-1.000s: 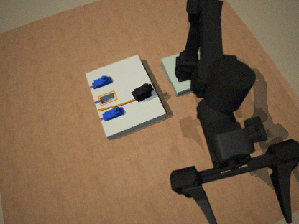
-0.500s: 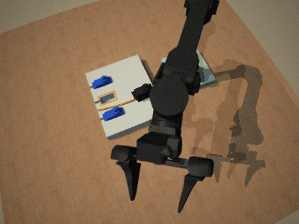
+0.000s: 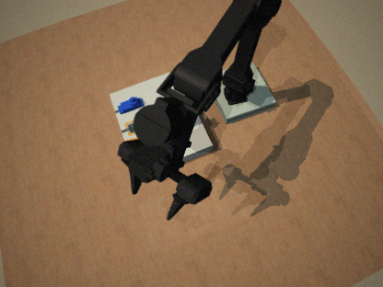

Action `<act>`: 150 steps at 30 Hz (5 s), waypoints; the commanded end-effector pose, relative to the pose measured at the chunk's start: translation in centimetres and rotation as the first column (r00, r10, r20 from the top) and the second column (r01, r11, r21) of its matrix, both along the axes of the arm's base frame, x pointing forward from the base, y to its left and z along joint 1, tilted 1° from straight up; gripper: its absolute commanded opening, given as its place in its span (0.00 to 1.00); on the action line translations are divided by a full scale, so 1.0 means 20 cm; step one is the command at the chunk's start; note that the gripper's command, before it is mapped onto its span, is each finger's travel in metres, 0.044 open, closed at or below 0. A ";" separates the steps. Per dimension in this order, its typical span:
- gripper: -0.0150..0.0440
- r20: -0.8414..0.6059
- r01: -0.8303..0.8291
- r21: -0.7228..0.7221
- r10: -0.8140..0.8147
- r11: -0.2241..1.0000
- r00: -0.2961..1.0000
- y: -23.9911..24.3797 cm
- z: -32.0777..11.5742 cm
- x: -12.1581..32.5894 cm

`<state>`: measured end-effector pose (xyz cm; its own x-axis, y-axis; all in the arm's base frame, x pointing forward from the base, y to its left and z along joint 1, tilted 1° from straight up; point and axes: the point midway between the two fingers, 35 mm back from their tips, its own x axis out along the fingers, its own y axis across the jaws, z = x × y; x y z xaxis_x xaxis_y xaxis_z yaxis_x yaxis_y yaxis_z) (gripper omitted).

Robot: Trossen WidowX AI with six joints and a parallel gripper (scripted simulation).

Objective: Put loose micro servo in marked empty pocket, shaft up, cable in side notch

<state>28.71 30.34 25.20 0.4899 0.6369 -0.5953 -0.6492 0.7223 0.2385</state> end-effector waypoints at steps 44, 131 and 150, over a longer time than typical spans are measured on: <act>1.00 -0.492 0.105 -0.633 -0.504 0.767 0.710 -1.19 -0.72 -0.40; 0.25 -0.487 0.107 -0.636 -0.506 0.764 0.712 -1.41 -0.67 -0.22; 0.25 -0.483 0.112 -0.635 -0.505 0.765 0.715 -1.35 -0.66 0.15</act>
<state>30.43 3.06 11.80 0.0029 0.0023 -1.0000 -0.2225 0.9749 0.0016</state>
